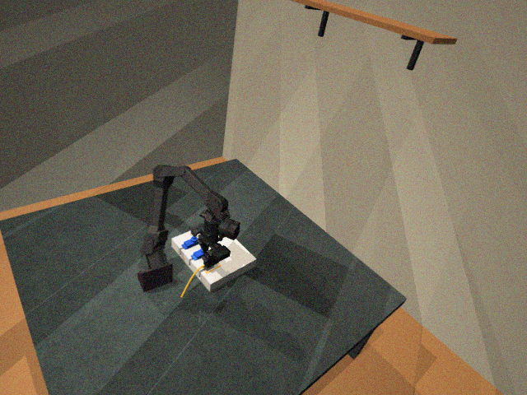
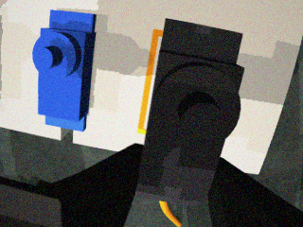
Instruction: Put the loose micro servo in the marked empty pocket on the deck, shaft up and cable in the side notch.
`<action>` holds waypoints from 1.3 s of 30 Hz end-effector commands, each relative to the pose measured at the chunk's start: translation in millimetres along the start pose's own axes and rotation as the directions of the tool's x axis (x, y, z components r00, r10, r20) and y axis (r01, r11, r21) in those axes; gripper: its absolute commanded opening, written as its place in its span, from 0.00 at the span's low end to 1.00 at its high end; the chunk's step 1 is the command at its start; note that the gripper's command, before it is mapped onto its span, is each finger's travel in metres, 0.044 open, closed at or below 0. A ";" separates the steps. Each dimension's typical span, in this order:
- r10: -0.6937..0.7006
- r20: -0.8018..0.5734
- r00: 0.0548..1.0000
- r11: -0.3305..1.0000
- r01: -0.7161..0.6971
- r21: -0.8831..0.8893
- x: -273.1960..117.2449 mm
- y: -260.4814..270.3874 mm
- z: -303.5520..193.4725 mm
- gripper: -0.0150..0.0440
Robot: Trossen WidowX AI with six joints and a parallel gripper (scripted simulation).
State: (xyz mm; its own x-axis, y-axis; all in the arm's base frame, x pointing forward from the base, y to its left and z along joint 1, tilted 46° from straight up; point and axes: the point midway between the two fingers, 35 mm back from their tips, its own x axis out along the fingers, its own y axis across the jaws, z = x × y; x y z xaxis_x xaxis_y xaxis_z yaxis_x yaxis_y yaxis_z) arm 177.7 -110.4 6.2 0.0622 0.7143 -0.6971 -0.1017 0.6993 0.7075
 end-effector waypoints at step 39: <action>-0.004 0.006 1.000 1.000 0.004 0.002 22.6 -0.2 1.8 0.25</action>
State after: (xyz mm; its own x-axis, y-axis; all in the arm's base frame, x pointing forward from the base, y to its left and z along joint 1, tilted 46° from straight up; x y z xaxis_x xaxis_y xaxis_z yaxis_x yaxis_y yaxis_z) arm 179.7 -96.0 -7.5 0.0608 0.7114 -0.7001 -0.1042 0.7021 0.7044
